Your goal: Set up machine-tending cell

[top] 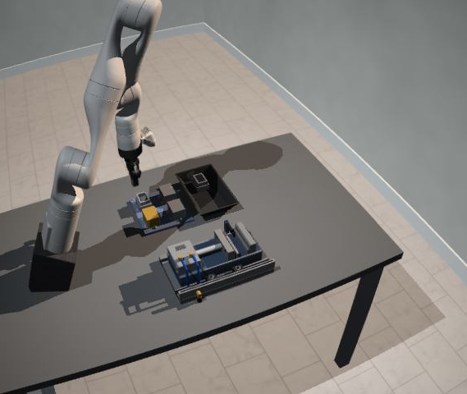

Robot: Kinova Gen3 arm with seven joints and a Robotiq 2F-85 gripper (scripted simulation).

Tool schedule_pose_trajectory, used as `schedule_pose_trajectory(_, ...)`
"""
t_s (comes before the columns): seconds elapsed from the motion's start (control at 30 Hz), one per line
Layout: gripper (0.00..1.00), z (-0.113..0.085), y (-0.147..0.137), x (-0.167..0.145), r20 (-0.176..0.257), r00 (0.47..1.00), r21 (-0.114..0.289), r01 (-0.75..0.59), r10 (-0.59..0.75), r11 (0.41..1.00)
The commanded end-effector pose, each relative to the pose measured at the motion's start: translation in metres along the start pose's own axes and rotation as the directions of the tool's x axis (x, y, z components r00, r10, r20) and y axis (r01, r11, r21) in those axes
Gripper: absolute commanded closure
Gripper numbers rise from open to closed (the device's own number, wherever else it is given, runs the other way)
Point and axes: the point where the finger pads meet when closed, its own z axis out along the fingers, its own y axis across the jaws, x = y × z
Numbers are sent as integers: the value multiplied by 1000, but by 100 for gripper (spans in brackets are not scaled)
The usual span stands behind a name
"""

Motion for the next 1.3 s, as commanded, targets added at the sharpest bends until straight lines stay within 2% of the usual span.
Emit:
schedule_pose_trajectory(0.0,100,-8,-3,3,-6,1000,13,-6,6,1000)
schedule_pose_trajectory(0.27,100,-30,-2,3,-6,1000,13,-6,6,1000)
schedule_pose_trajectory(0.47,100,-40,-2,3,-6,1000,13,-6,6,1000)
schedule_pose_trajectory(0.93,100,-43,-3,7,-6,1000,13,-6,7,1000)
schedule_pose_trajectory(1.1,100,-43,-6,16,-6,1000,12,-8,8,1000)
schedule_pose_trajectory(1.27,100,-43,-11,45,-5,1000,9,-10,11,1000)
